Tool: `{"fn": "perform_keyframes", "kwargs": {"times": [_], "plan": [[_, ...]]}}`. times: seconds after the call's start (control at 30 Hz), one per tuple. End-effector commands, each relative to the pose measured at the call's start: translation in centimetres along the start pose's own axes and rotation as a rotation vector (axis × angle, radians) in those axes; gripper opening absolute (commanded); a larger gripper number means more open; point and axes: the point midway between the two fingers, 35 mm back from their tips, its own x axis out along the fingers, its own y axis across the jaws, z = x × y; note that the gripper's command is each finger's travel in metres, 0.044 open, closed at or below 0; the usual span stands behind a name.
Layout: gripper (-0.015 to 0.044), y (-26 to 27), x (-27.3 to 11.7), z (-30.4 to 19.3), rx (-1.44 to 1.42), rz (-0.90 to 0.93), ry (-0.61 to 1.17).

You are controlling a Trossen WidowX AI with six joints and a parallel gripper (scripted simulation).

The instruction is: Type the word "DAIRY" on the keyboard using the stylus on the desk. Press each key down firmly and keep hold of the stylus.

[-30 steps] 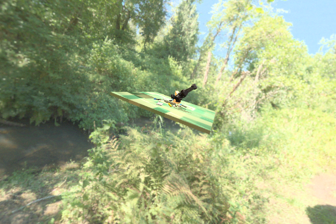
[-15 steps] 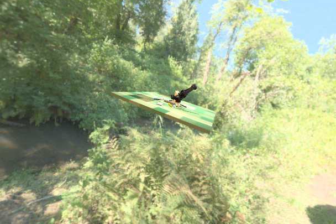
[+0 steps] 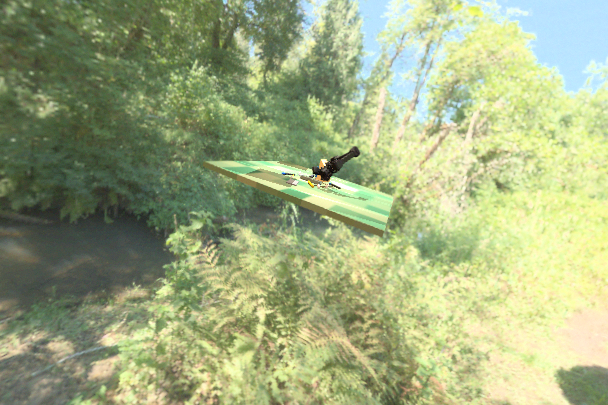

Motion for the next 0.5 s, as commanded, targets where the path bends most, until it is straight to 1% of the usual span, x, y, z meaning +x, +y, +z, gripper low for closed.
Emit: {"fn": "perform_keyframes", "kwargs": {"times": [0.0, 0.47], "plan": [[0.0081, -0.01, 0.23, 0.23, 0.003, 0.005, 0.0], [0.0081, -0.01, 0.31, 0.38, 0.003, 0.005, 0.0]]}}
